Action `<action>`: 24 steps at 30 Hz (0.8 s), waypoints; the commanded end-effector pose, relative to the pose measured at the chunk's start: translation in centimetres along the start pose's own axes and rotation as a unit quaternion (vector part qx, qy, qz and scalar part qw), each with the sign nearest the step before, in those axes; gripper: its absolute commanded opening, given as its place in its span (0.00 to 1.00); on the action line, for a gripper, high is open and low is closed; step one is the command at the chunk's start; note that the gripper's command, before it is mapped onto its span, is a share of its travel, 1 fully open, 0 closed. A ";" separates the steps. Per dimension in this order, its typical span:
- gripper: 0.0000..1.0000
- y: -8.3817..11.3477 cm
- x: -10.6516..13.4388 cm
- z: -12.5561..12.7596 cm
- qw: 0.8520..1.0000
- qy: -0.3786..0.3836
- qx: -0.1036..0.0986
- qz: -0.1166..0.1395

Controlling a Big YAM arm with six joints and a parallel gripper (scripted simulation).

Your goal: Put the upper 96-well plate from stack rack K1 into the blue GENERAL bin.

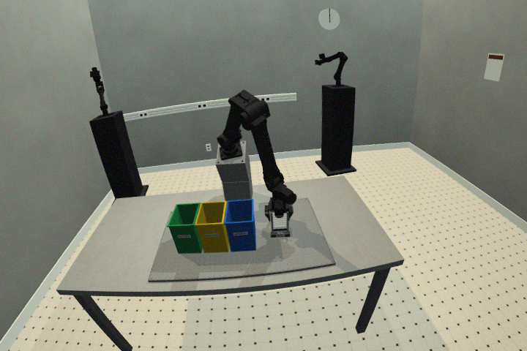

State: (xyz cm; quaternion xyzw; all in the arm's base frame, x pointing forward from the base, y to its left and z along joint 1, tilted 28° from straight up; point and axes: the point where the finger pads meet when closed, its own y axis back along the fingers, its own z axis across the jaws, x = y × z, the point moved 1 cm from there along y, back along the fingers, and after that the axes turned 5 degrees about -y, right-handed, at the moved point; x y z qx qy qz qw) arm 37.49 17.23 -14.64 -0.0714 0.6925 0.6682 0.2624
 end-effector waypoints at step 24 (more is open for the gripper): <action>0.00 0.2 -0.1 0.2 1.000 0.001 -0.004 -0.002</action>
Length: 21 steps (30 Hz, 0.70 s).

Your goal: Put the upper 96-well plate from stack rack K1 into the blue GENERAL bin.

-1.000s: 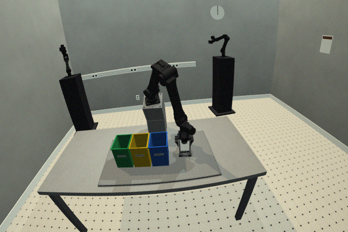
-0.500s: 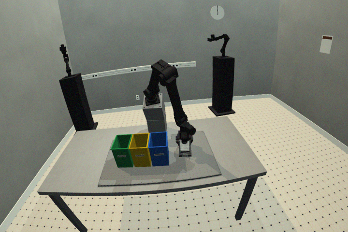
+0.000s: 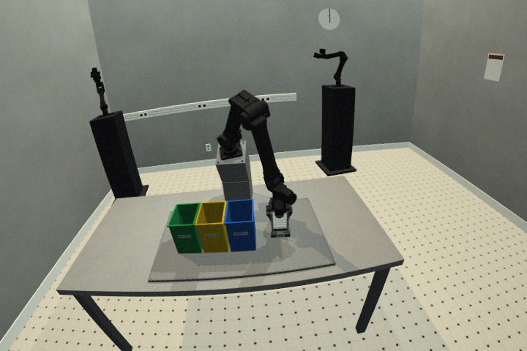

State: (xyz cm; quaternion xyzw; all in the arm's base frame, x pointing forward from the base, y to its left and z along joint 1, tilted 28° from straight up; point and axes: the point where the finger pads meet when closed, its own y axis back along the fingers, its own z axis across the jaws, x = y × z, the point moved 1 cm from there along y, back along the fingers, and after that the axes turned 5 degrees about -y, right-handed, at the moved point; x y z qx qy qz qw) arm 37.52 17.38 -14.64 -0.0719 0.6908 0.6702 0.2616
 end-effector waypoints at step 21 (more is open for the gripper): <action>0.00 2.0 0.1 0.3 1.000 0.001 -0.003 -0.003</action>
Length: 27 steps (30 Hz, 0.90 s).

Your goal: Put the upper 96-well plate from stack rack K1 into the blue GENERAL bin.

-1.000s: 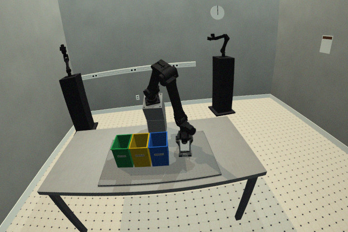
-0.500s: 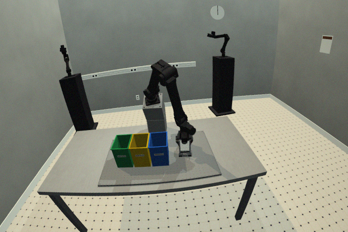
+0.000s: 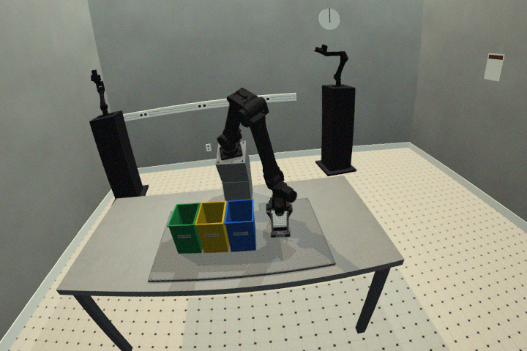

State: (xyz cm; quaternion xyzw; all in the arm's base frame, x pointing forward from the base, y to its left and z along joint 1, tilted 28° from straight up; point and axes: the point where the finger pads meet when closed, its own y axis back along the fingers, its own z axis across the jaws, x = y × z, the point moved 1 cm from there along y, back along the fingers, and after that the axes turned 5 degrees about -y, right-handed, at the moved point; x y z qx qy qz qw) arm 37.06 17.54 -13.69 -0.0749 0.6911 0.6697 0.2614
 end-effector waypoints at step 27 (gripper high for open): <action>0.00 5.0 0.0 0.3 1.000 -0.002 -0.004 -0.002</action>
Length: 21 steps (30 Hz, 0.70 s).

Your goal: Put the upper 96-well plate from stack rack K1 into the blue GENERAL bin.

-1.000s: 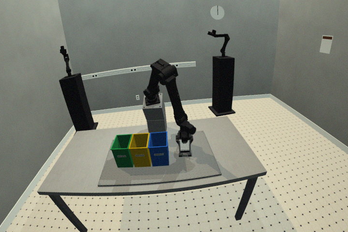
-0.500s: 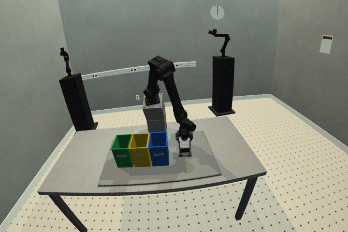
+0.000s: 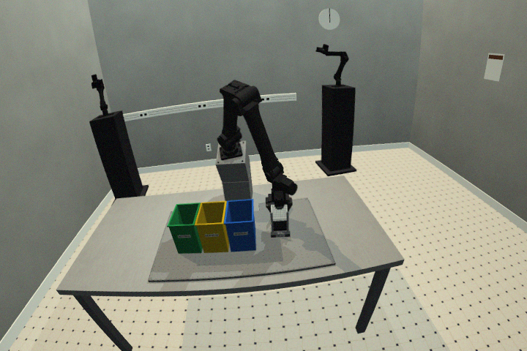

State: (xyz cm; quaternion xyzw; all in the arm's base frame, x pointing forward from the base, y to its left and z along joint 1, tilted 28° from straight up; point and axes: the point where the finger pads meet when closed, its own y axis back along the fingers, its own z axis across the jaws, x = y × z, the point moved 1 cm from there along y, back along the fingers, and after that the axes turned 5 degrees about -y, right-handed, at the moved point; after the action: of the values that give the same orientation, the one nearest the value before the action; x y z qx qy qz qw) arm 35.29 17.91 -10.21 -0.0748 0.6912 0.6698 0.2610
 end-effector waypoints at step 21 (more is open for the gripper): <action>0.00 4.2 0.0 0.3 1.000 -0.003 -0.004 -0.003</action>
State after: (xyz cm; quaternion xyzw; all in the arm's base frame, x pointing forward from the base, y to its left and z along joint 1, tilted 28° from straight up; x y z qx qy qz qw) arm 33.85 18.21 -7.39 -0.0753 0.6913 0.6698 0.2605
